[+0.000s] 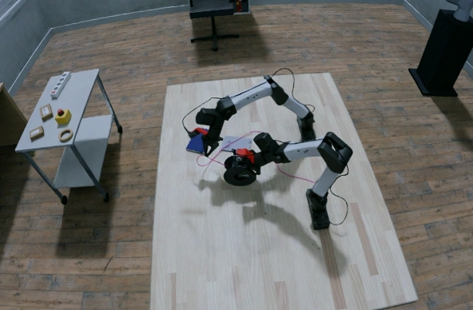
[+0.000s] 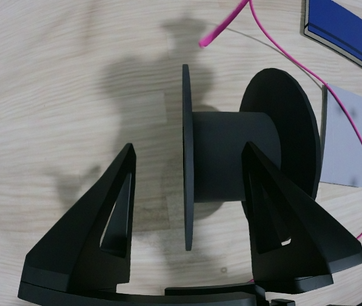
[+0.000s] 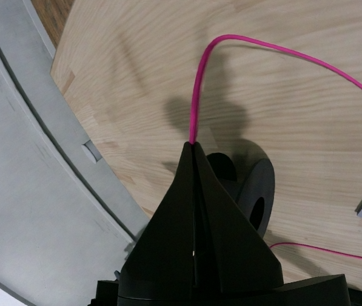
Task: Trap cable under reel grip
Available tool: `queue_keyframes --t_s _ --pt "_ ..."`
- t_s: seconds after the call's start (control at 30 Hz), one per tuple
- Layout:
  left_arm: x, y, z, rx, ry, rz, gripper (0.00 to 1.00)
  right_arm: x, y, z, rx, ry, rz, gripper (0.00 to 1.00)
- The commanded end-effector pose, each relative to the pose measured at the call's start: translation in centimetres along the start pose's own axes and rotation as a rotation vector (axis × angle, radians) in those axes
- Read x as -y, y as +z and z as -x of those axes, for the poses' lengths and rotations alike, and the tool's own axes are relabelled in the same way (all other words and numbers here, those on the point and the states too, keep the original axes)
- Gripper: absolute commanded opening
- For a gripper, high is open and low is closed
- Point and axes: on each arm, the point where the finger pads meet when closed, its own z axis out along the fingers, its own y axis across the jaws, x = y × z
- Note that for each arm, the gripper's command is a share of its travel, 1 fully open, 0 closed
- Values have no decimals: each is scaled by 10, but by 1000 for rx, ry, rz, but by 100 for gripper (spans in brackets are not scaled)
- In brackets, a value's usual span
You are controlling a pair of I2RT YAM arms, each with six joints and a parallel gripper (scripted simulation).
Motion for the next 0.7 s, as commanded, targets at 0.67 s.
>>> queue_keyframes --t_s 0.67 --pt "4 0 17 36 -17 -14 72 -20 -26 1 75 -17 83 0"
